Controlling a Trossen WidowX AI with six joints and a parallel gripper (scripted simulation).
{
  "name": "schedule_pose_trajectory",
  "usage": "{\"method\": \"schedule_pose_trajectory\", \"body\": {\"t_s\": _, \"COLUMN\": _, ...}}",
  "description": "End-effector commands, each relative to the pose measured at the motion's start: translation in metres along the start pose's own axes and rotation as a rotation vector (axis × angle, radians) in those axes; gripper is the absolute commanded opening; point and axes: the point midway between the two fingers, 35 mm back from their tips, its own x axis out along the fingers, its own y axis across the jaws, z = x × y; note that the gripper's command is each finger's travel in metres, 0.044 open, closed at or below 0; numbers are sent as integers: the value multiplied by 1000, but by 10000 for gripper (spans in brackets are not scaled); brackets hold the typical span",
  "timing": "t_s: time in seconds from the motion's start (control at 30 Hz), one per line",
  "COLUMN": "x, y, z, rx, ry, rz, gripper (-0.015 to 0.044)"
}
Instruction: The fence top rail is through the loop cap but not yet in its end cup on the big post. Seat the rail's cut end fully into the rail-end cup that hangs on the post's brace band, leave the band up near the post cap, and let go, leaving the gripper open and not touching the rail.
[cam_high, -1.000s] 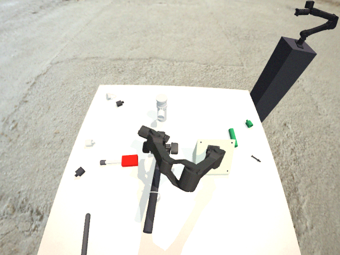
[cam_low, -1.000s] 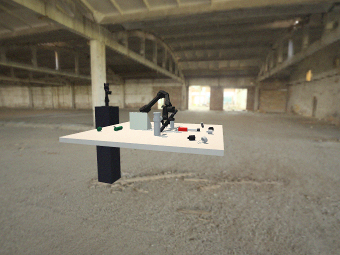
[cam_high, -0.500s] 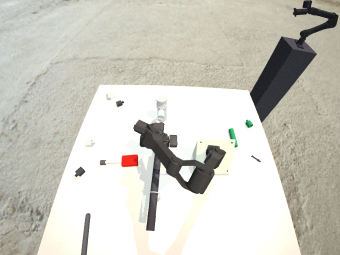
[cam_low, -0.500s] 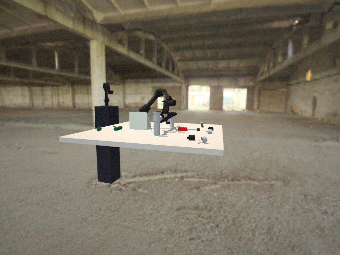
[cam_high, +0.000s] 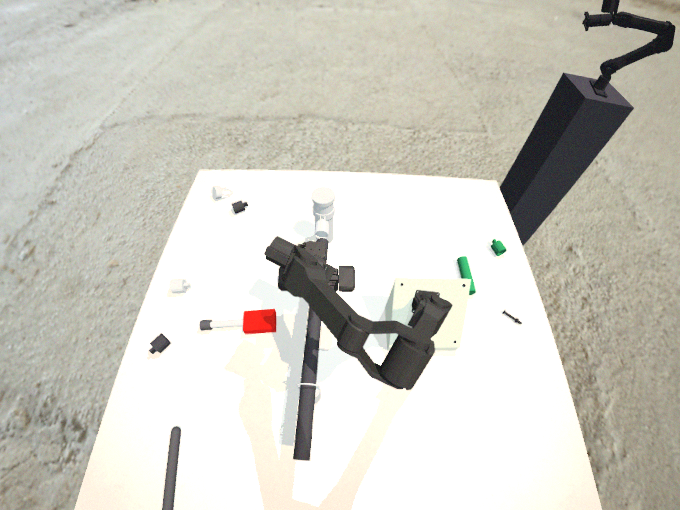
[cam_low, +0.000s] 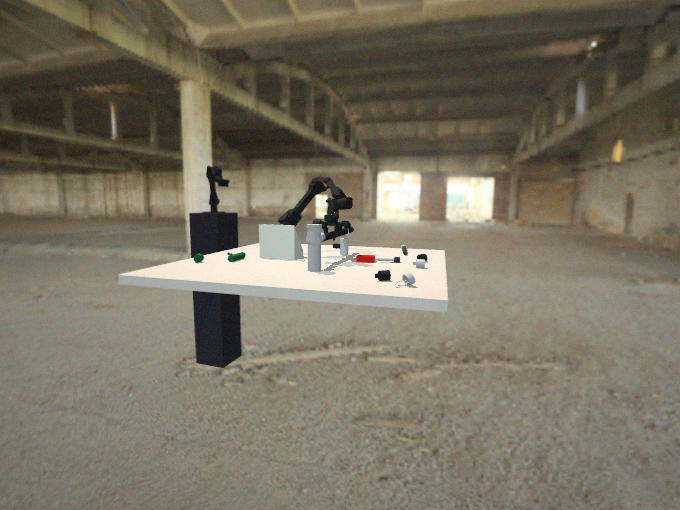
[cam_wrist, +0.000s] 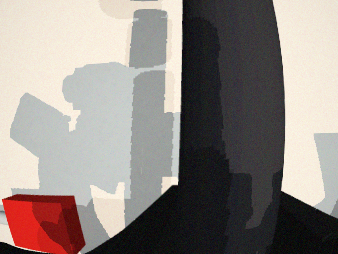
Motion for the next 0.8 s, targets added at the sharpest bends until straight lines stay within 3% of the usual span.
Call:
{"method": "schedule_pose_trajectory", "body": {"t_s": 0.0, "x": 0, "y": 0, "z": 0, "rx": 0, "ry": 1, "rz": 0, "gripper": 0}}
{"method": "schedule_pose_trajectory", "body": {"t_s": 0.77, "x": -5, "y": 3, "z": 4, "rx": 0, "ry": 1, "rz": 0, "gripper": 0}}
